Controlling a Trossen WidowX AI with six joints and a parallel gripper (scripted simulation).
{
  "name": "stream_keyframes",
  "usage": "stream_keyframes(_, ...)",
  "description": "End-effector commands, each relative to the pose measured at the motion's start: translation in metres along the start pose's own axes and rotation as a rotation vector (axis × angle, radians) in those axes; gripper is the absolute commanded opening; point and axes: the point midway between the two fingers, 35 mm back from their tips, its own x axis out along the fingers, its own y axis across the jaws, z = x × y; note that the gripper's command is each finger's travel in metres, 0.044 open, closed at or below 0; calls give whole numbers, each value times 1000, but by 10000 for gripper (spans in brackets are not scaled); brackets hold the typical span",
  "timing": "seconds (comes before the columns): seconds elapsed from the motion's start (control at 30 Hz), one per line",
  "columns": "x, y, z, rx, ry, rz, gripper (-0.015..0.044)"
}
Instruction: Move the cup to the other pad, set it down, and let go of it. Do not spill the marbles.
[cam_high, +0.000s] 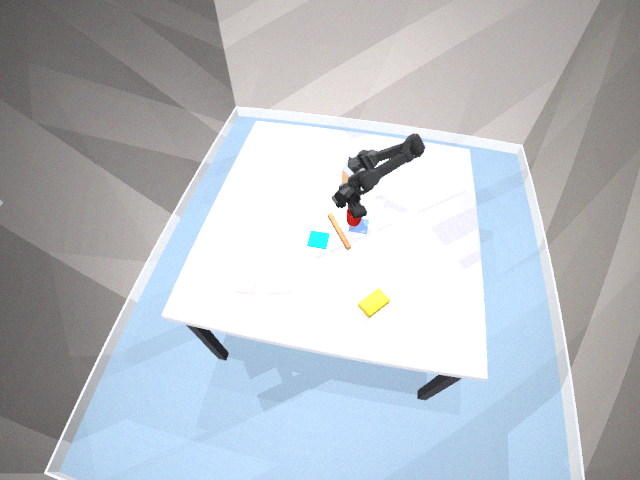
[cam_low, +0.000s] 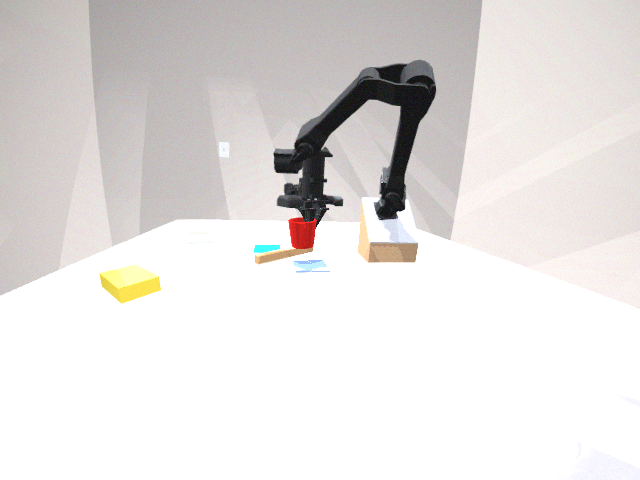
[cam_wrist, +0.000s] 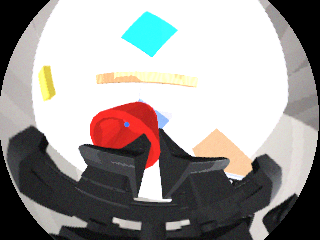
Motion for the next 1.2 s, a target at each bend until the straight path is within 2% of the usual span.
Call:
stream_keyframes(0.0, -1, 1, 8, -5, -5, 0, 0)
stream_keyframes(1.17, -3, 7, 67, -7, -8, 0, 0)
